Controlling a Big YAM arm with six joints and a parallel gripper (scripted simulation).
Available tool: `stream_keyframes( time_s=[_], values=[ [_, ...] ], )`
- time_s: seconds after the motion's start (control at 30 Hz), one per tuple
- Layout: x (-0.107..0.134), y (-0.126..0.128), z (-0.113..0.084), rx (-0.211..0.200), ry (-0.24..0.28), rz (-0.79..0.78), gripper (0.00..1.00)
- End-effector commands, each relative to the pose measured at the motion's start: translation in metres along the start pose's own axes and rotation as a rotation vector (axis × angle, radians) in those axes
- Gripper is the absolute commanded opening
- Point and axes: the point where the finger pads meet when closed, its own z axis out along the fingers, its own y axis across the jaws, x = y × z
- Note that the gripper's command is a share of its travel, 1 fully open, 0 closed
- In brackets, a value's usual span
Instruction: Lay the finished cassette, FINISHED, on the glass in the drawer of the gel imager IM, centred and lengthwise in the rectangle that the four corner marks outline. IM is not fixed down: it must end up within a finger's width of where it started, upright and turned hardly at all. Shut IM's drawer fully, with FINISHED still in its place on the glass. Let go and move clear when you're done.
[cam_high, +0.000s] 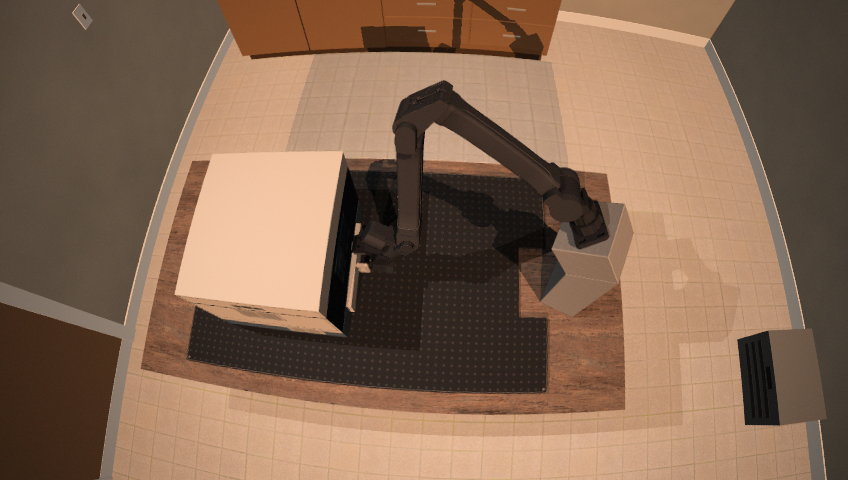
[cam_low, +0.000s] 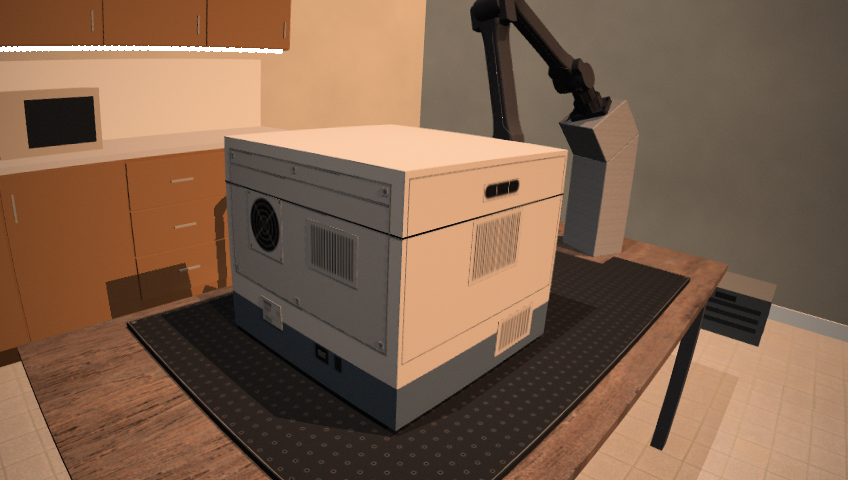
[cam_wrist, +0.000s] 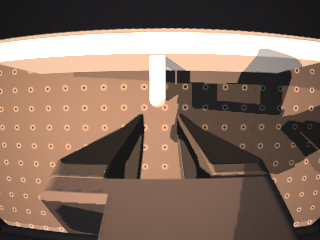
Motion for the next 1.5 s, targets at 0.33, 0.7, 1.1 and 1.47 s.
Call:
stream_keyframes(
  time_s=[0.33,0.7,1.1,1.47],
  values=[
    [-0.013,0.008,-0.025,-0.007,-0.031,0.006,0.26],
    [0.009,0.012,-0.018,-0.014,0.008,-0.003,0.26],
    [0.009,0.012,-0.018,-0.014,0.008,-0.003,0.26],
    [0.009,0.012,-0.018,-0.014,0.008,-0.003,0.26]
  ],
)
